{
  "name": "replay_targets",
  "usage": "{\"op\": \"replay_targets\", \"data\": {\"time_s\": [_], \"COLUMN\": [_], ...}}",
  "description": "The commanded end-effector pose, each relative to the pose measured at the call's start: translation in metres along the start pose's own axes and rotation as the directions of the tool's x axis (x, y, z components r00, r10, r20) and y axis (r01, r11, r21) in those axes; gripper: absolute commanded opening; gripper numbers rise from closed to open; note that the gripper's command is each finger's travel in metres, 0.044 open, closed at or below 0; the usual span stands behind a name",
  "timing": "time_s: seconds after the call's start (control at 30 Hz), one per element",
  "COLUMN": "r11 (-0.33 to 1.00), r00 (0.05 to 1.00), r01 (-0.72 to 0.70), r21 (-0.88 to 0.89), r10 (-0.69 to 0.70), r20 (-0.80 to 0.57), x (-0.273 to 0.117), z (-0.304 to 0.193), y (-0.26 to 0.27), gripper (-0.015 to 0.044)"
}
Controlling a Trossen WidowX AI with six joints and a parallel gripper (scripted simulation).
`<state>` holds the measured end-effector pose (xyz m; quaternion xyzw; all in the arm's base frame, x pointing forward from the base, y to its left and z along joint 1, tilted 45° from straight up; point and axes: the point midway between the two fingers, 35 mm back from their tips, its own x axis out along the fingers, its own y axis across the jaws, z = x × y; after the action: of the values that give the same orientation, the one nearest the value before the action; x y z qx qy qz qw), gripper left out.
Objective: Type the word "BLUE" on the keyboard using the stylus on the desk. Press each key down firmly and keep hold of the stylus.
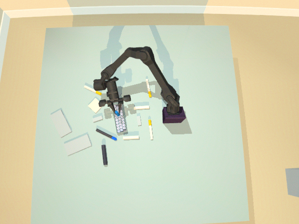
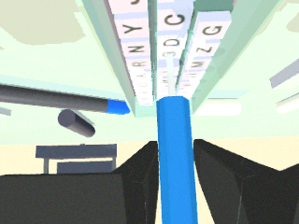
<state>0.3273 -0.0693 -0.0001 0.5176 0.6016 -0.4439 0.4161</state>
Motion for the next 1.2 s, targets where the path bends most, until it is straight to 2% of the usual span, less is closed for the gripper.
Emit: {"op": "replay_targets", "data": {"time_s": [0.0,0.23,0.5,0.63,0.87,0.93,1.17], "r11": [1.0,1.0,1.0,1.0,1.0,1.0,1.0], "r00": [1.0,1.0,1.0,1.0,1.0,1.0,1.0], "r01": [0.001,0.001,0.001,0.003,0.003,0.003,0.0], "r21": [-0.005,-0.005,-0.005,-0.013,-0.013,-0.013,-0.01], "r10": [-0.001,-0.001,-0.001,-0.003,-0.003,-0.003,0.0], "r20": [0.004,0.004,0.003,0.005,0.005,0.005,0.002], "x": [0.0,-0.001,-0.019,-0.016,-0.016,-0.013,0.025], "z": [0.0,-0.001,-0.033,-0.03,-0.03,-0.032,-0.057], "y": [0.0,0.0,0.0,-0.001,-0.001,0.001,0.012], "gripper": [0.0081,0.0081,0.0081,0.0085,0.0038,0.0,0.0]}}
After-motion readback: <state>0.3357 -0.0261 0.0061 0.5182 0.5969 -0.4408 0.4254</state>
